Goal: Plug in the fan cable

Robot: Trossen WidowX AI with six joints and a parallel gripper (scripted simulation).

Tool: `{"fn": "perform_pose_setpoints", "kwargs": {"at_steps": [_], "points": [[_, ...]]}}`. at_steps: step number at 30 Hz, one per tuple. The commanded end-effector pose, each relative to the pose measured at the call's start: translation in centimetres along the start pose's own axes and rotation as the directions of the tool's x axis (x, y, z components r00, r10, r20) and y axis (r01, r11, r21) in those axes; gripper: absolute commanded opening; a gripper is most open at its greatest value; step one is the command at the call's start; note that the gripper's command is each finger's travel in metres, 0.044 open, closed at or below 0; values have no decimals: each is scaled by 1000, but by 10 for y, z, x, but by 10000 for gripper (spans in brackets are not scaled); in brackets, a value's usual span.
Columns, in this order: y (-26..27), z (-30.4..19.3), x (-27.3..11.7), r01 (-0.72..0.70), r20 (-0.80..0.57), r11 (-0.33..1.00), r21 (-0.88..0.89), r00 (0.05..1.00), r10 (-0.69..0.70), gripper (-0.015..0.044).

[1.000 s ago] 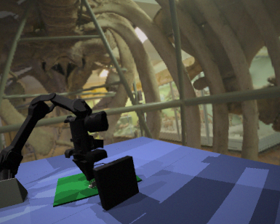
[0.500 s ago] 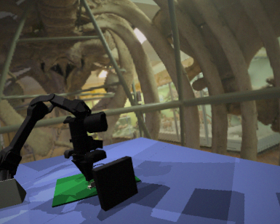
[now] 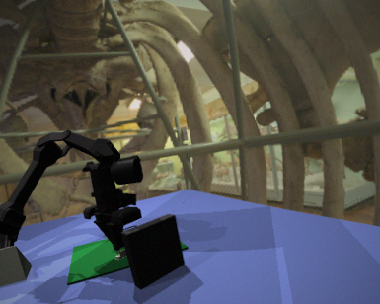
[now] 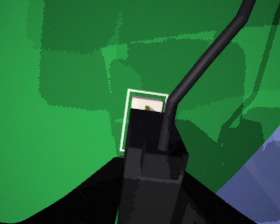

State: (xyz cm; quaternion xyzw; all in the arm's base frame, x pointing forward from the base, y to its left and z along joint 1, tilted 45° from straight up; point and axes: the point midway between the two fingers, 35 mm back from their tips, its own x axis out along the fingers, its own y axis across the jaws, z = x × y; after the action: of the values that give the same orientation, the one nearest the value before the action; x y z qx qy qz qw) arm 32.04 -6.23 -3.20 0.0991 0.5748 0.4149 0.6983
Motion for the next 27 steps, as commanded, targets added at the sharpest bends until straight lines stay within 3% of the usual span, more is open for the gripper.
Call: {"fn": "perform_pose_setpoints", "kwargs": {"at_steps": [1, 27], "points": [[0, 0, 1, -1, 4, 1000, 3, 1000, 1, 0], [0, 1, 10, -1, 4, 1000, 3, 1000, 1, 0]]}}
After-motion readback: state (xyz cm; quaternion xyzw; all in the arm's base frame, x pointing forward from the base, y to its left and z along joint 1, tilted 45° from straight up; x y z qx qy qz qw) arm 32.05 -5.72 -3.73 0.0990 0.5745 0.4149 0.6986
